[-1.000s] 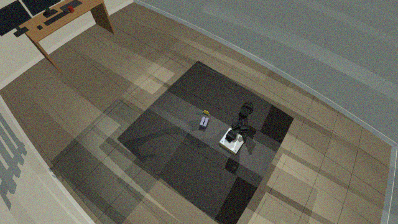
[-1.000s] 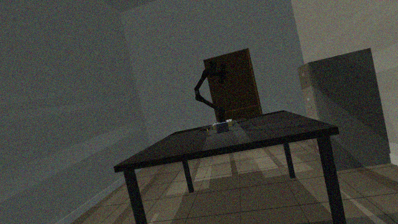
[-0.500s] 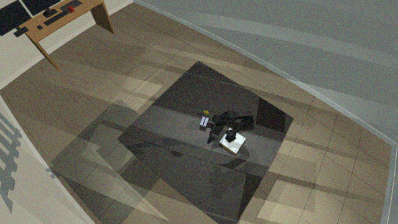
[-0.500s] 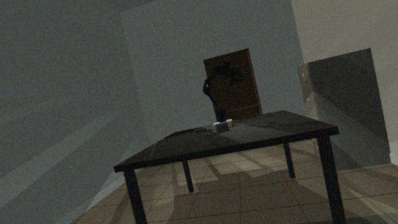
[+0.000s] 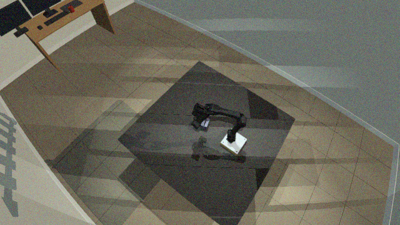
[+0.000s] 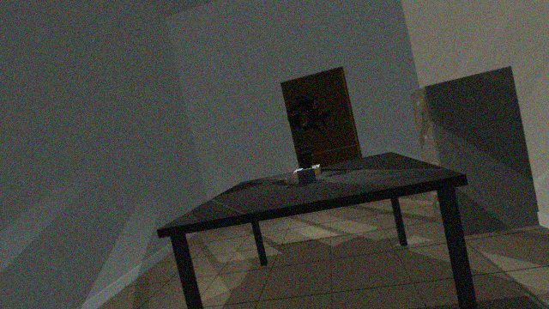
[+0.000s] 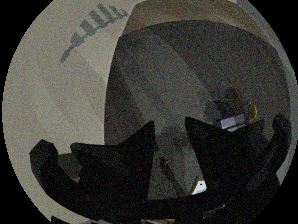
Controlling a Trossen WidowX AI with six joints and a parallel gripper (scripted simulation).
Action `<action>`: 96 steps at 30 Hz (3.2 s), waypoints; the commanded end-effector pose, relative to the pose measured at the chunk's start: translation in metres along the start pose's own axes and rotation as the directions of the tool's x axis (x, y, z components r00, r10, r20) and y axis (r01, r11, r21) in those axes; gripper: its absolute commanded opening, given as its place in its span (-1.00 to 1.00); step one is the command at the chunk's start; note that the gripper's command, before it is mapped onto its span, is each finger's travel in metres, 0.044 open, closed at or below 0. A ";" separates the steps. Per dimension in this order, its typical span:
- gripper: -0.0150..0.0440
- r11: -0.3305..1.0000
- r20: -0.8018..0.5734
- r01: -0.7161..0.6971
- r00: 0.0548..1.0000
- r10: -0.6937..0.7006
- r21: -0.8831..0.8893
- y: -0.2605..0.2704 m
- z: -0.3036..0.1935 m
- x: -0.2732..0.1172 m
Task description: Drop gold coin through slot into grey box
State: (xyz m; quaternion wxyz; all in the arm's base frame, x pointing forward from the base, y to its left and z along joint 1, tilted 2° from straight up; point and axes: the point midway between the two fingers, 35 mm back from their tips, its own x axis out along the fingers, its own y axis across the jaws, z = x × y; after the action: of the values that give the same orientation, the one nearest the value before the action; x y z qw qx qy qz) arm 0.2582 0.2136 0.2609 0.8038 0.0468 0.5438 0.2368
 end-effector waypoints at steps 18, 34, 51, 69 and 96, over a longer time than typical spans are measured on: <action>0.05 0.925 -0.381 0.339 0.843 -0.379 -0.170 -0.304 -0.014 0.041; 0.05 0.925 -0.382 0.339 0.843 -0.379 -0.170 -0.323 -0.036 0.082; 0.05 0.925 -0.383 0.338 0.842 -0.379 -0.171 -0.333 -0.045 0.103; 0.05 0.925 -0.382 0.339 0.843 -0.379 -0.171 -0.344 -0.057 0.127; -0.49 0.925 -0.382 0.340 0.843 -0.380 -0.170 -0.344 -0.057 0.127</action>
State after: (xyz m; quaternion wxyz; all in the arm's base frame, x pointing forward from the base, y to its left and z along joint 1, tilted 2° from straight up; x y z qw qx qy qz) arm 0.3562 -0.0454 0.0084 0.7014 -0.1416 0.6895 0.1119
